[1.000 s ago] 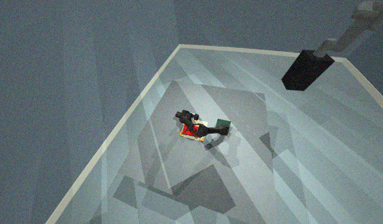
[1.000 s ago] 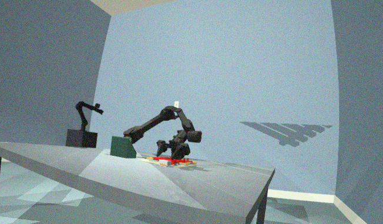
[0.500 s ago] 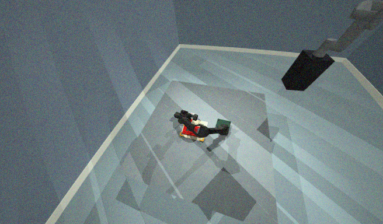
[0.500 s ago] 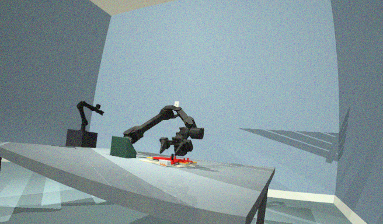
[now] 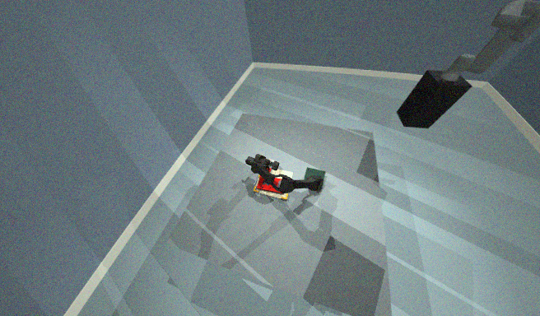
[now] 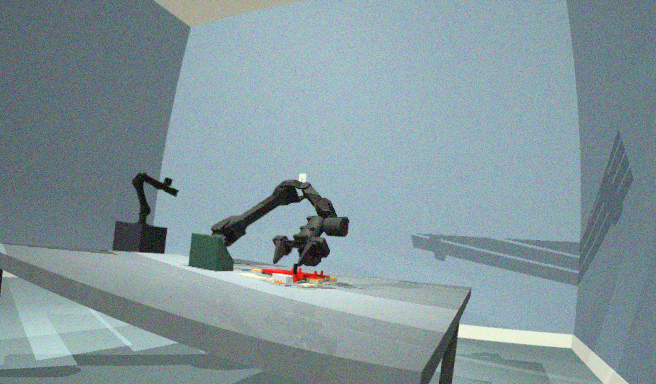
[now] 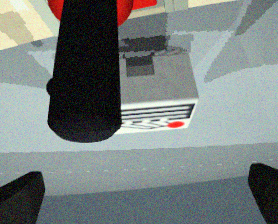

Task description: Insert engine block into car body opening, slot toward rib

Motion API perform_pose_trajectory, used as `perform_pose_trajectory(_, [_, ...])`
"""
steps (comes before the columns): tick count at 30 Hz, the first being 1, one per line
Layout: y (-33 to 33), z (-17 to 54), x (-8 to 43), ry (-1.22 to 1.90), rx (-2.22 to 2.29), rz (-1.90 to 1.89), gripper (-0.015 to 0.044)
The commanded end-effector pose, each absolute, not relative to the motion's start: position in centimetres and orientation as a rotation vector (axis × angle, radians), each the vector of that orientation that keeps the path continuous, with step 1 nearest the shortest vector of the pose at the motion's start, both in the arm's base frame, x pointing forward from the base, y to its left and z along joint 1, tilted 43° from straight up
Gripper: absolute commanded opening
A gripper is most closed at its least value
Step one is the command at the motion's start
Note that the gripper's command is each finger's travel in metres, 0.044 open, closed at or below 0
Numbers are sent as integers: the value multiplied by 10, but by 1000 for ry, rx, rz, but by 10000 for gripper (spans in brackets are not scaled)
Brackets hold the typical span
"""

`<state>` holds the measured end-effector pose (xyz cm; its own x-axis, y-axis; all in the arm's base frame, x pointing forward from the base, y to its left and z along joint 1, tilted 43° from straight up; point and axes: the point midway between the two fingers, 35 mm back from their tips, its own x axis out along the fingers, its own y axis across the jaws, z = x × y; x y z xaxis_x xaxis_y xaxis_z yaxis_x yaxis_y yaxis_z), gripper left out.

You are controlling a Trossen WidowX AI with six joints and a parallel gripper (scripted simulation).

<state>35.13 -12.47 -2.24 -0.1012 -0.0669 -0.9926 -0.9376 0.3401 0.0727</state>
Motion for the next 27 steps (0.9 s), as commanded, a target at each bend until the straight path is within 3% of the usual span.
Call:
perform_pose_trajectory(1, [-127, -25, 350, 1487, -832, 927, 440])
perform_pose_trajectory(27, [-148, -21, 341, 1503, 70, 602, 440])
